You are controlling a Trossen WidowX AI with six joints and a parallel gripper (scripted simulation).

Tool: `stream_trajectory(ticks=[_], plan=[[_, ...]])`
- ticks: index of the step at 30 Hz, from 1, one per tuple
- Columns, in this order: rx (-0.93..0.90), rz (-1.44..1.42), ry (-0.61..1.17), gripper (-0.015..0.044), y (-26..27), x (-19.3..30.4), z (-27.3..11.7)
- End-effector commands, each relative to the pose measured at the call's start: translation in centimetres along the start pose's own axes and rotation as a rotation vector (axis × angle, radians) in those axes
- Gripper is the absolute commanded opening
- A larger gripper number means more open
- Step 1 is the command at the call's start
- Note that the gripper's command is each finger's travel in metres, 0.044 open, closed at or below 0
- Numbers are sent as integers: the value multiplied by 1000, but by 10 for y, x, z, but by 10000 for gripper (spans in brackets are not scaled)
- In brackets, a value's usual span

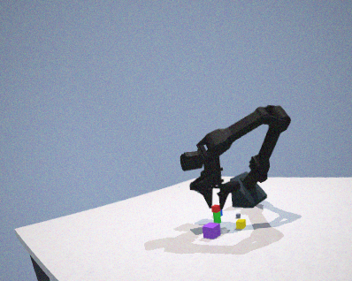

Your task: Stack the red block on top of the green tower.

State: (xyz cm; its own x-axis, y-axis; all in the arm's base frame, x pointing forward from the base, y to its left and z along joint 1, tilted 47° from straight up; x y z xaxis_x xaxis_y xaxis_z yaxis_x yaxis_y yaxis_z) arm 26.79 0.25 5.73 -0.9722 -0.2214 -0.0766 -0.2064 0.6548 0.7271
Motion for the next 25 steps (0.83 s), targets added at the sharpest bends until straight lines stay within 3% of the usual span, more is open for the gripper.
stream_trajectory(ticks=[1,6,25], plan=[[0,0,1,315,0,0,0],[0,0,1,440,0,0,0],[0,0,1,440,0,0,0]])
Point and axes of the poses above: the point midway between the two fingers, 35 mm back from their tips, its own z axis out along the fingers, its own y axis across the jaws, x = y × z, the point moved 6 cm from there along -z, back along the fingers, and after that the axes turned 7 degrees about -z, right-handed, at the moved point
